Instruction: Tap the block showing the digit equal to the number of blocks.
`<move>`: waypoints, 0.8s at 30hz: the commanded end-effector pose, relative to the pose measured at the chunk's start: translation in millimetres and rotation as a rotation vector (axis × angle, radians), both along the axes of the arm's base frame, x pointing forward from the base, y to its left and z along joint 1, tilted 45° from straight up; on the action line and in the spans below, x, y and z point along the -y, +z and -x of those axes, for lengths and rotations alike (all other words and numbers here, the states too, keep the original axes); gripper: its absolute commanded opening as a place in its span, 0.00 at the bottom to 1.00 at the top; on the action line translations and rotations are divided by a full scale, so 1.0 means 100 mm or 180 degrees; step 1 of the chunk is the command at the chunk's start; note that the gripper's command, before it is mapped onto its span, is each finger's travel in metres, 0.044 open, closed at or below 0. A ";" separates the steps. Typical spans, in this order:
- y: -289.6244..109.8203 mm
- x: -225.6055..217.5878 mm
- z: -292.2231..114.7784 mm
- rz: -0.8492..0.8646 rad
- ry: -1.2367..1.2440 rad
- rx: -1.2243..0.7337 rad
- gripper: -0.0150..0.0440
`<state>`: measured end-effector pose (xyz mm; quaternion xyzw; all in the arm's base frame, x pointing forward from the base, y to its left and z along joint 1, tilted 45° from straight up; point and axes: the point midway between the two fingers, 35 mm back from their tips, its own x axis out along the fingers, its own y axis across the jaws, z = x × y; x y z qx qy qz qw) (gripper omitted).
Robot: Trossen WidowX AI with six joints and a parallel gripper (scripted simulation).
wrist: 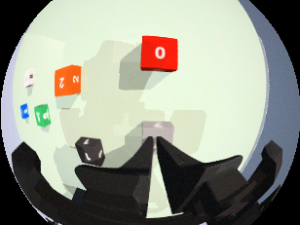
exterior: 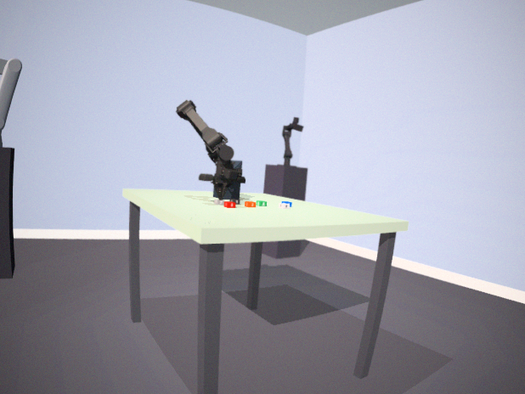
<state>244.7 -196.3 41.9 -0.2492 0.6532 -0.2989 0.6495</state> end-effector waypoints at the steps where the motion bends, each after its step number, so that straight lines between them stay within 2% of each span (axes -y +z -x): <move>1: 0.06 -0.07 0.00 -0.0011 -0.0003 -0.0007 0.29; 7: 0.18 -0.21 0.02 -0.0026 -0.0006 -0.0024 0.29; 12: 0.03 -0.46 -0.20 -0.0131 0.0088 -0.0017 0.51; 17: -0.35 -1.19 -0.56 -0.0315 0.0269 -0.0063 0.73; 21: -0.63 -1.71 -0.67 -0.0383 0.0305 -0.0099 0.91; 24: -0.88 -2.13 -0.66 -0.0401 0.0243 -0.0099 0.93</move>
